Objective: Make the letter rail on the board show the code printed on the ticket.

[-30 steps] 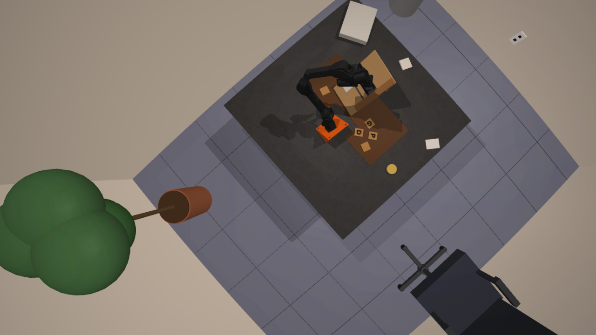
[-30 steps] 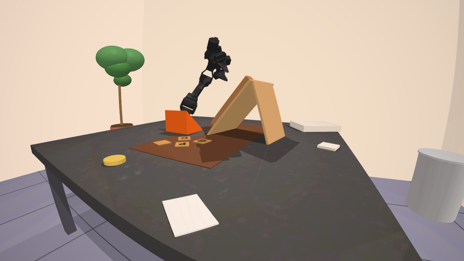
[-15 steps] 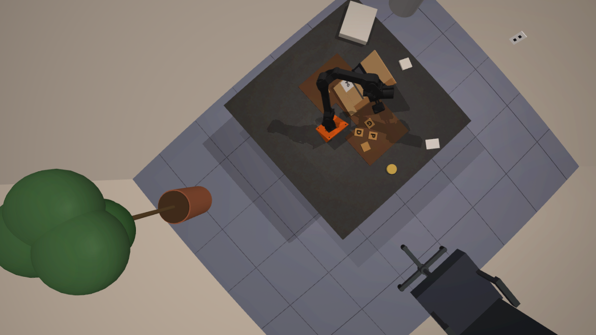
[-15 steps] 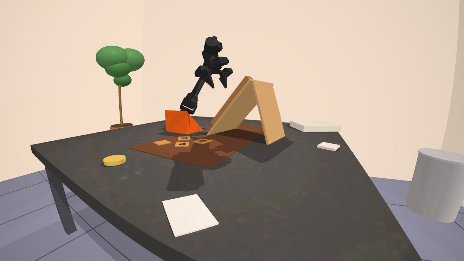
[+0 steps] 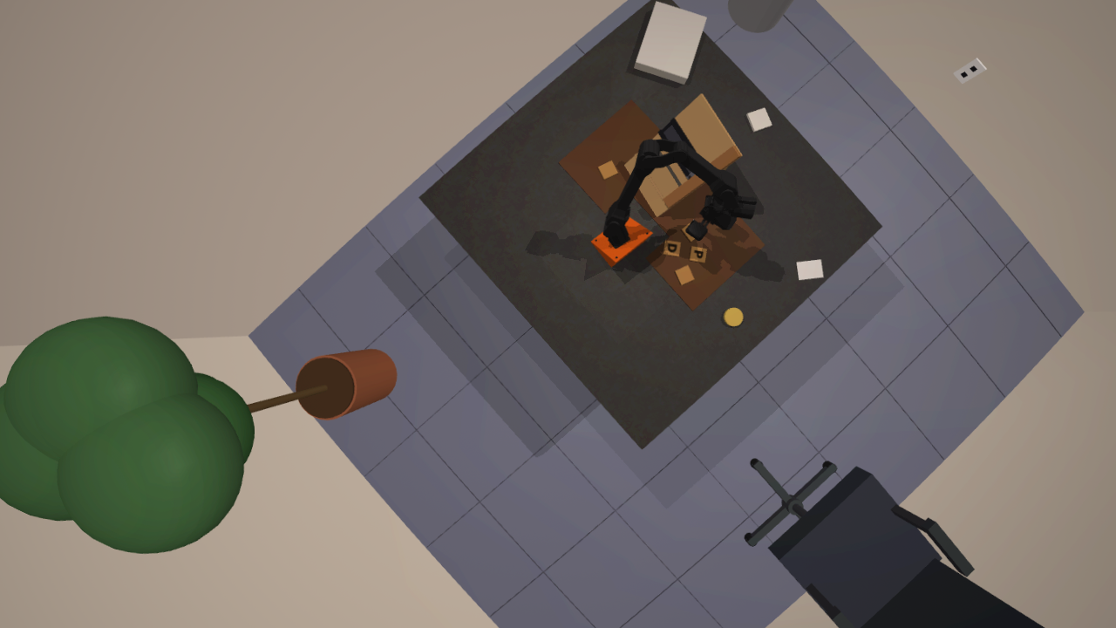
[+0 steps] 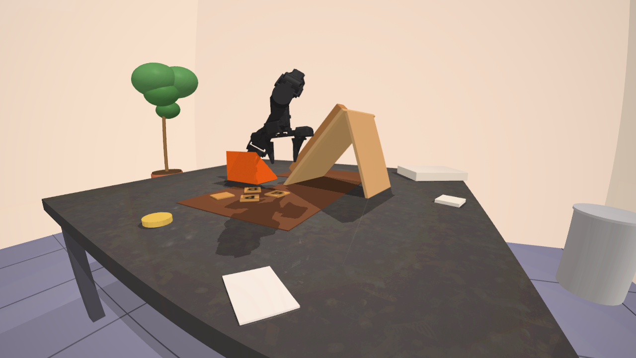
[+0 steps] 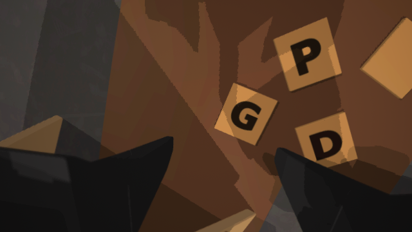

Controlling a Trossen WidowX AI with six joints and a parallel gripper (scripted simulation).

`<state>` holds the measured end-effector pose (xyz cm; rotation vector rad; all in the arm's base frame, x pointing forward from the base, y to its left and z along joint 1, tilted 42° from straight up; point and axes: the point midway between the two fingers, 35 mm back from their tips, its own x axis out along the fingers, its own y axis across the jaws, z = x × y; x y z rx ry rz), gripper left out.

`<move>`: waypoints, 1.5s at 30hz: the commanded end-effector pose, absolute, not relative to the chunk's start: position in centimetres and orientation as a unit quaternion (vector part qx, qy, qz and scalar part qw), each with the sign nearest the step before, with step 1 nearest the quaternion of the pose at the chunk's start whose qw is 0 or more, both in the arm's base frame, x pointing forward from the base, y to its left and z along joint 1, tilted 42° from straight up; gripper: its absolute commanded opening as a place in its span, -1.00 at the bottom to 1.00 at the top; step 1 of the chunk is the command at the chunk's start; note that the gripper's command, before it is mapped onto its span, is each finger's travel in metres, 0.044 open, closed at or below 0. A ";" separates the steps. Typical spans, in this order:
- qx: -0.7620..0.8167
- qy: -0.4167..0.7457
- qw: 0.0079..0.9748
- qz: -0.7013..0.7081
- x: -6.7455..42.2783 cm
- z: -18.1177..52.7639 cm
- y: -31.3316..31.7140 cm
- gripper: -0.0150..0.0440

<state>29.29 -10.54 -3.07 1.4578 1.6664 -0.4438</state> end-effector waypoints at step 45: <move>0.605 0.678 0.313 -0.275 27.3 -11.1 -5.3 0.66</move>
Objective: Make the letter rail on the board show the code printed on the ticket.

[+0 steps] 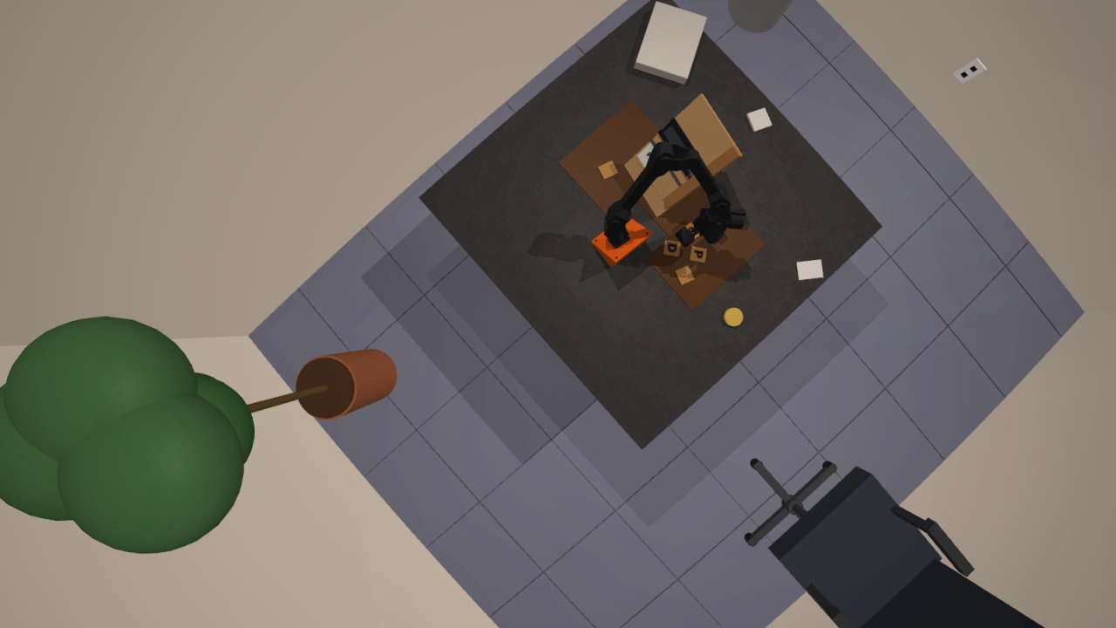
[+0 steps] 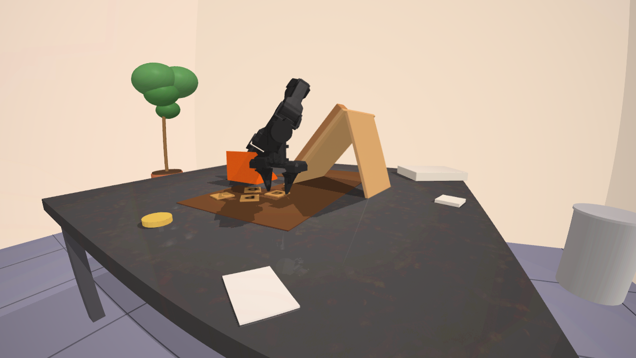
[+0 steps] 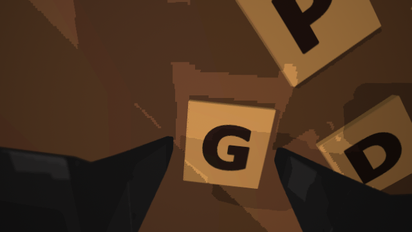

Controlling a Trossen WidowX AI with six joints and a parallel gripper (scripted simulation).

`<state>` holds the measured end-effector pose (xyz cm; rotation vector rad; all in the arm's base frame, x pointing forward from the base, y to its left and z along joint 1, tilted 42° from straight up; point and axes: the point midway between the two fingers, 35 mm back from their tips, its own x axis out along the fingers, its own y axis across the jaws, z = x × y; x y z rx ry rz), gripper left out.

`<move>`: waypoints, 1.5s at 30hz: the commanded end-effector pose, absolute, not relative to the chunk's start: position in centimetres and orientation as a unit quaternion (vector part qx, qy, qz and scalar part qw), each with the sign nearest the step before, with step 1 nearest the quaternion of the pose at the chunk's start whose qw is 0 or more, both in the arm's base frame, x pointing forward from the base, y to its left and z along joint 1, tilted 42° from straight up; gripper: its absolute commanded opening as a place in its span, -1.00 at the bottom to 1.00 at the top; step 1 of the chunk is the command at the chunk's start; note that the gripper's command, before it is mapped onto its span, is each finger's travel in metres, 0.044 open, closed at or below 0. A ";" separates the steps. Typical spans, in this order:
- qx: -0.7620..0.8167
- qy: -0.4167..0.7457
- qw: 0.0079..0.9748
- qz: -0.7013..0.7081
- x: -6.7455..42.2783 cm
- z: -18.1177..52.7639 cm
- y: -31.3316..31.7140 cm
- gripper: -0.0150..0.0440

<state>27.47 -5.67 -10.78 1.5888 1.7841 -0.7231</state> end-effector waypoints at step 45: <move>0.605 0.678 0.313 -0.276 27.3 -9.9 -6.3 -0.49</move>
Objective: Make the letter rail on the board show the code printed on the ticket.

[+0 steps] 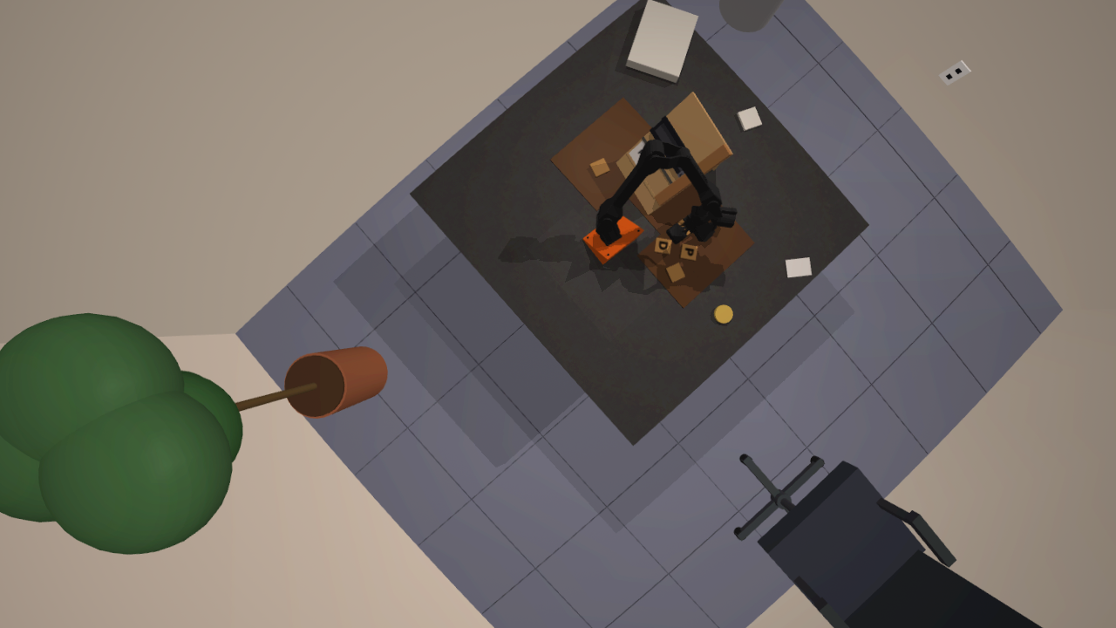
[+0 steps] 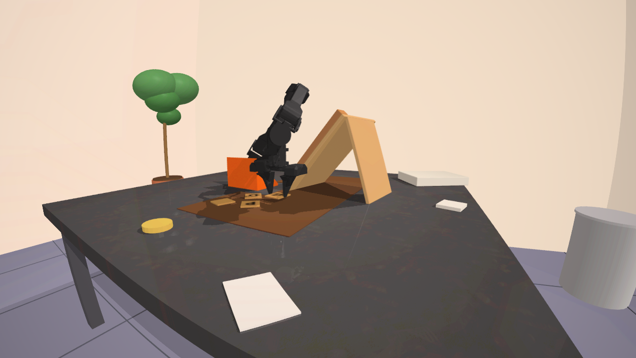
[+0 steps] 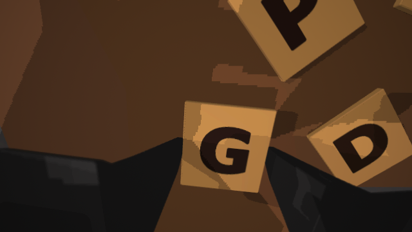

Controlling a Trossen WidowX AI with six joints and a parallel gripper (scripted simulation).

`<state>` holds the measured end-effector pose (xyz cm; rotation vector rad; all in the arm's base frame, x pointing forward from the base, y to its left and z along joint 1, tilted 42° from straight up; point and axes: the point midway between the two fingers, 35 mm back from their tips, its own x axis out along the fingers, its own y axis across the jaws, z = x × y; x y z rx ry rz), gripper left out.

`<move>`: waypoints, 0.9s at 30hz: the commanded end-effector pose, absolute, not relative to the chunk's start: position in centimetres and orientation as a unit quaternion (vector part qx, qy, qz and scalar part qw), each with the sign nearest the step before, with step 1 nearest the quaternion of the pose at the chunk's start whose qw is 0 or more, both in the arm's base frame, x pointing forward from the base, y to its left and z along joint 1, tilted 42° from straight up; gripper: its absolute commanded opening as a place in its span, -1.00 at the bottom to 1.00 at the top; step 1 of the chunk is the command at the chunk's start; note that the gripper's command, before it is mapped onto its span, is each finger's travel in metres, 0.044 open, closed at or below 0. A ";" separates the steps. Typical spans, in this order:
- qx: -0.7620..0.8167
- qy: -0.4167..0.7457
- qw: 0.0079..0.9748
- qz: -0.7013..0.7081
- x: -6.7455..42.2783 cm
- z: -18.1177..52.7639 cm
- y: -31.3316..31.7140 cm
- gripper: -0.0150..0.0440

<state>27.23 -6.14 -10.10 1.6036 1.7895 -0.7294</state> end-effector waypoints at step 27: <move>0.608 0.670 0.329 -0.271 27.8 -8.5 -7.6 -0.49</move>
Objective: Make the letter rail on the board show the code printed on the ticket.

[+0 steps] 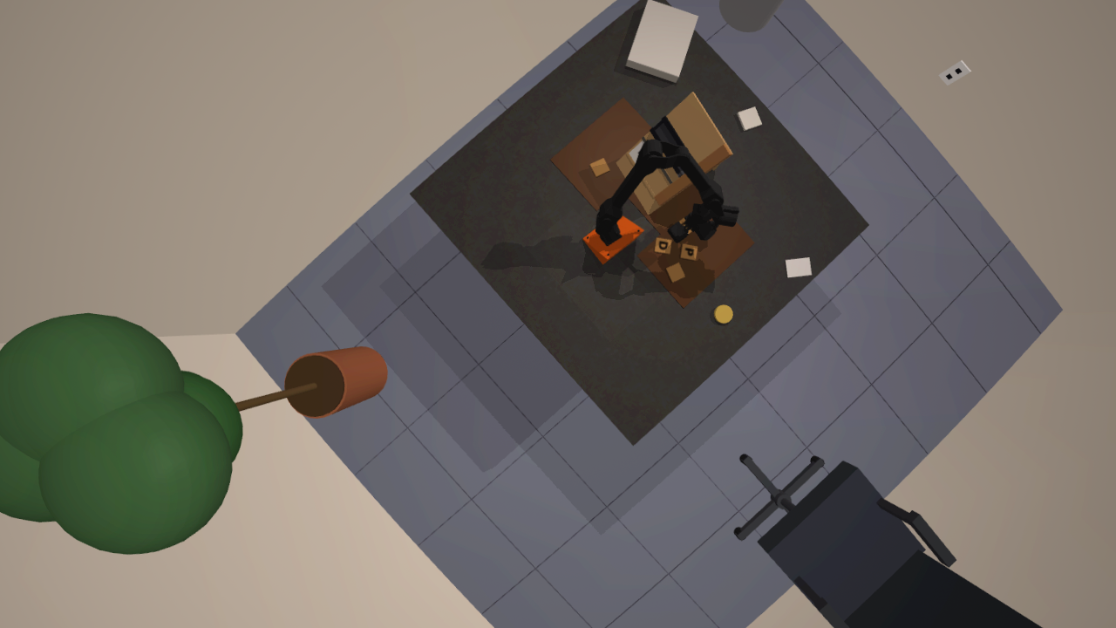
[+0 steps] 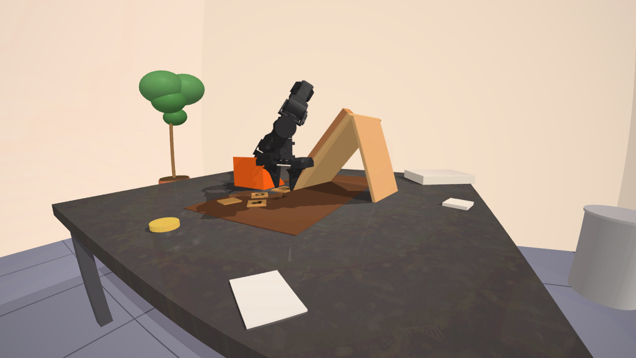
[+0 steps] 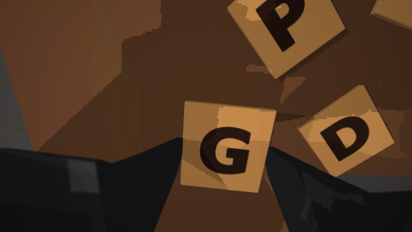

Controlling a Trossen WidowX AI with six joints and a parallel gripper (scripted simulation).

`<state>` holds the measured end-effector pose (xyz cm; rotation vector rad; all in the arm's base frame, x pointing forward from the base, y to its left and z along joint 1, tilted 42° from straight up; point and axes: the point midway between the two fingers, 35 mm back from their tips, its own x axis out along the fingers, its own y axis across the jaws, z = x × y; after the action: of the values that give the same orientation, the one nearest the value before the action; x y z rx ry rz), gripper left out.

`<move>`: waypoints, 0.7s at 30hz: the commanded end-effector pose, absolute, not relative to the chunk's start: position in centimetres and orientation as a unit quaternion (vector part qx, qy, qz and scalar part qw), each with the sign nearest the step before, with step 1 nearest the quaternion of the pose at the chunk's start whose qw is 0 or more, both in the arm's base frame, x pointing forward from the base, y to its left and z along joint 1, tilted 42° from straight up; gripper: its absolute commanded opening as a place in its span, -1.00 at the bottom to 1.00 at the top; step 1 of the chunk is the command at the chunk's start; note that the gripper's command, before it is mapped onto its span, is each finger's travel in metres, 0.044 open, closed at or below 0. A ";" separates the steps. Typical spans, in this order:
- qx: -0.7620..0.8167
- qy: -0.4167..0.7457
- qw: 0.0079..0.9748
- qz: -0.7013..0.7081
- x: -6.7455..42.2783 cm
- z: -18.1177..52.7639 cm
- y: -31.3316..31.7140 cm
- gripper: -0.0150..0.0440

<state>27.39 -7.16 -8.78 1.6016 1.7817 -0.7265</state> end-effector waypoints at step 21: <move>0.565 0.529 0.601 -0.201 34.6 0.8 -15.5 -0.49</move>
<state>33.84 -14.39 -0.84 1.3609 1.2981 -0.4899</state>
